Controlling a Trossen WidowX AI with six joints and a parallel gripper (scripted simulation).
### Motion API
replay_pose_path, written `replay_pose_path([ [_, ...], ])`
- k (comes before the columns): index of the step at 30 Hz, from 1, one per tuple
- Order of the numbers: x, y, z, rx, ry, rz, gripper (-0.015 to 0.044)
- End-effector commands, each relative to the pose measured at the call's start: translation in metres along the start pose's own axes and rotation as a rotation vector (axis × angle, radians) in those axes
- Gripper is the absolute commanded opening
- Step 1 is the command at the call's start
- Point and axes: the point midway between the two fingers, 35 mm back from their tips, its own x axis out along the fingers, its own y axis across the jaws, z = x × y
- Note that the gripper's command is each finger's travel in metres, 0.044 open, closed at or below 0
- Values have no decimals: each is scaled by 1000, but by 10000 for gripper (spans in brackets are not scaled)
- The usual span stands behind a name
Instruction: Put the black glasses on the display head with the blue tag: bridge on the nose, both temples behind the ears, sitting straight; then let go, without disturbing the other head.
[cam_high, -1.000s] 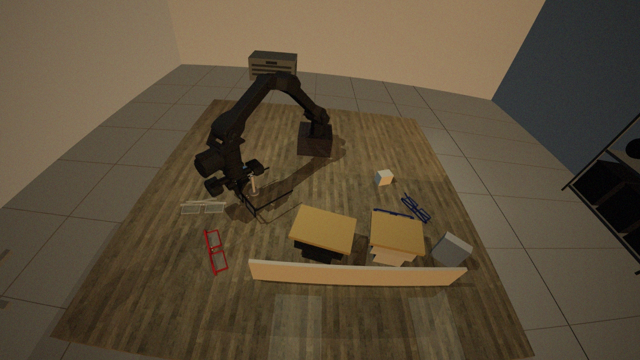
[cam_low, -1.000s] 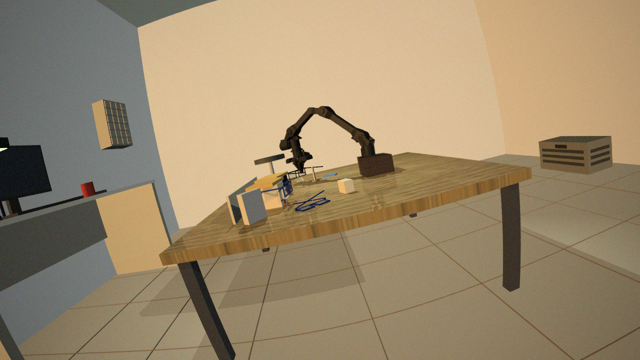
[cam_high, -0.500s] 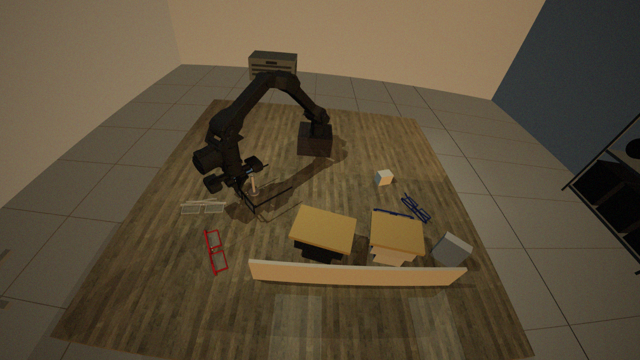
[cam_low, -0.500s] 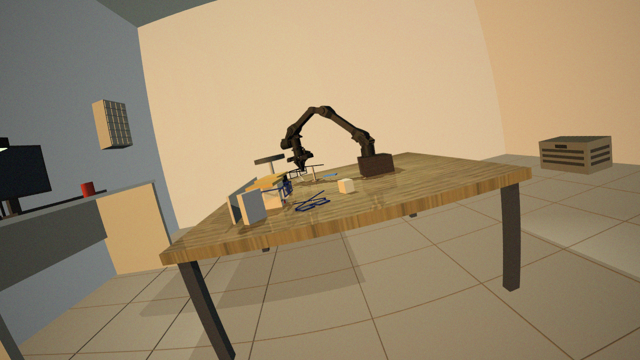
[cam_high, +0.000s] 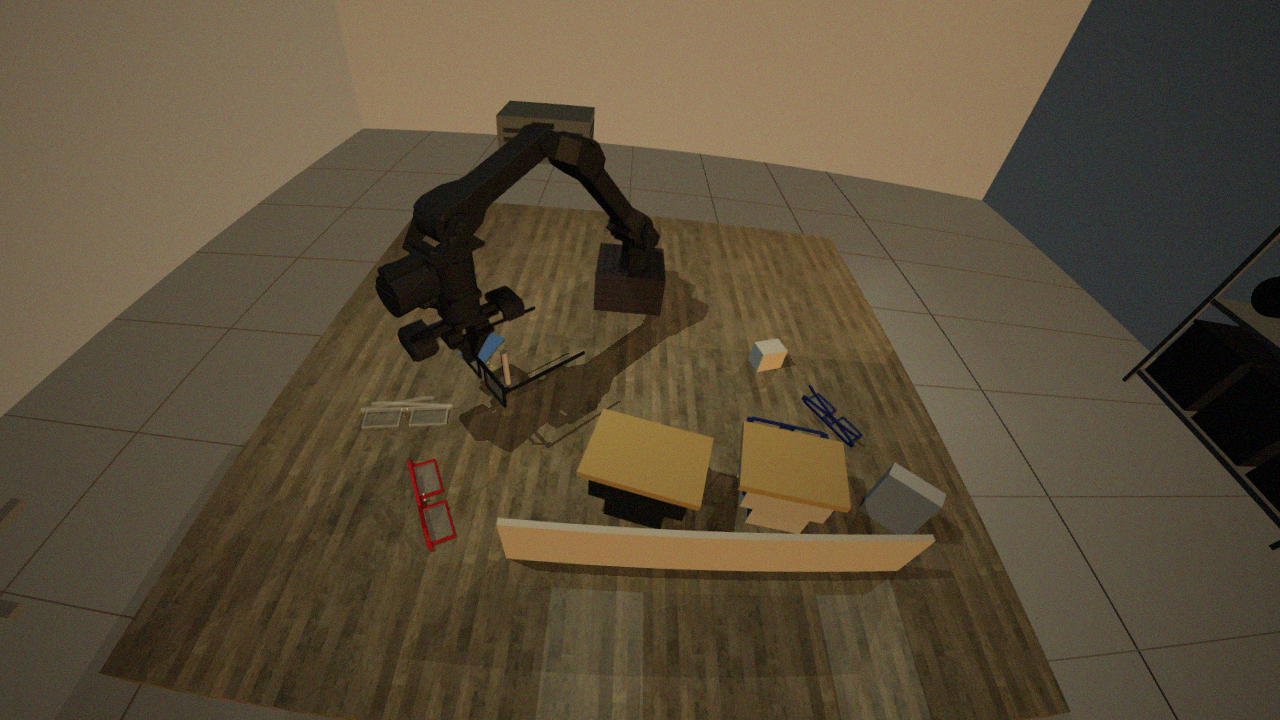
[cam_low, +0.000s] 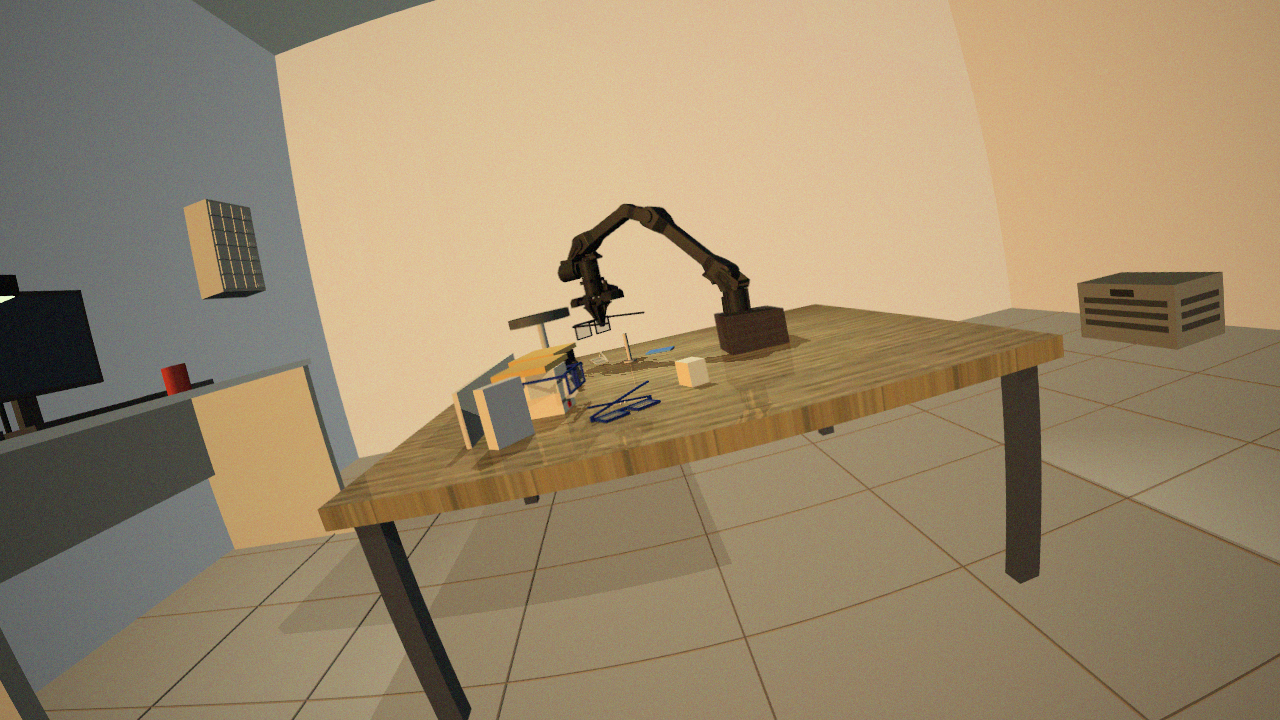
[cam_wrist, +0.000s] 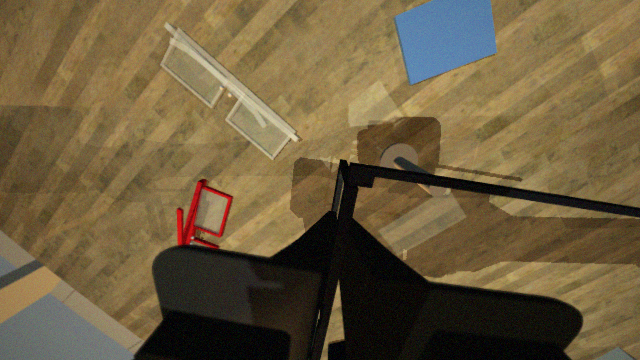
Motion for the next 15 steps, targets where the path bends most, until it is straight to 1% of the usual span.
replay_pose_path([
  [1, -5, -10, -9, -1, 4, 0, 0],
  [15, -11, -58, -38, -1, 7, -3, 0],
])
